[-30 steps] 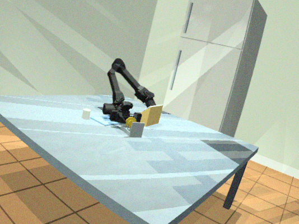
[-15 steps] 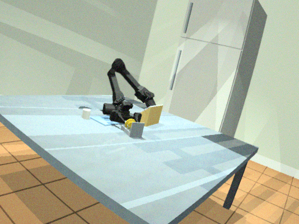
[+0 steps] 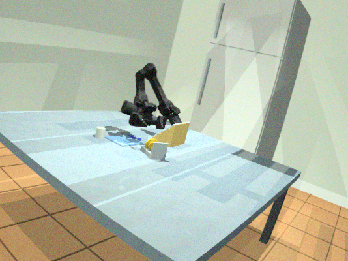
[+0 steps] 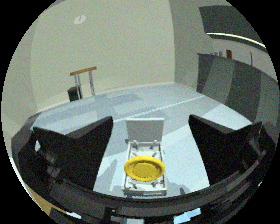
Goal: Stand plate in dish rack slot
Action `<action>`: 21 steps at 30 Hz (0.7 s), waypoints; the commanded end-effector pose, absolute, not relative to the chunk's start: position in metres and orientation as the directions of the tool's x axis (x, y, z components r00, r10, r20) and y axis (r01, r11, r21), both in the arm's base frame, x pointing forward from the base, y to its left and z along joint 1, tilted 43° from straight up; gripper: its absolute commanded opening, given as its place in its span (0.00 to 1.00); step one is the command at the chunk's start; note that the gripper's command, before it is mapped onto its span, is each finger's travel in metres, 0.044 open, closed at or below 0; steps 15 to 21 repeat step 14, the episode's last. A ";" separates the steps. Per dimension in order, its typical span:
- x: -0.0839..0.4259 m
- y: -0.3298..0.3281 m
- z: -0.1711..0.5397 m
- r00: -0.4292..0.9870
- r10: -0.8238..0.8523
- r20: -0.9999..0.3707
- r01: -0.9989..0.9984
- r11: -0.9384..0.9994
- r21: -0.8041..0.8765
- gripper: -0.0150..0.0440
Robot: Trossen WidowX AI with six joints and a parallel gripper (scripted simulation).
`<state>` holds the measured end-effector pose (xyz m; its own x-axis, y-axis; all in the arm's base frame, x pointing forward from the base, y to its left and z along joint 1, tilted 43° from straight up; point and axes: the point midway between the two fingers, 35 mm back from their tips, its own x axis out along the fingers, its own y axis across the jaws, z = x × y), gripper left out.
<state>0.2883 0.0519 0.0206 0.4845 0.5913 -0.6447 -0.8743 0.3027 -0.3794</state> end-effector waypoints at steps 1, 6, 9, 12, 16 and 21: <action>0.286 0.078 0.048 0.484 0.596 -0.640 -0.874 0.309 -0.374 0.93; 0.286 0.079 0.049 0.483 0.595 -0.643 -0.875 0.311 -0.370 0.93; 0.284 0.082 0.046 0.459 0.572 -0.680 -0.887 0.343 -0.310 0.93; 0.282 0.085 0.043 0.426 0.539 -0.726 -0.892 0.384 -0.238 0.93; 0.280 0.087 0.041 0.404 0.515 -0.756 -0.890 0.413 -0.194 0.93; 0.280 0.087 0.041 0.404 0.515 -0.756 -0.890 0.413 -0.194 0.93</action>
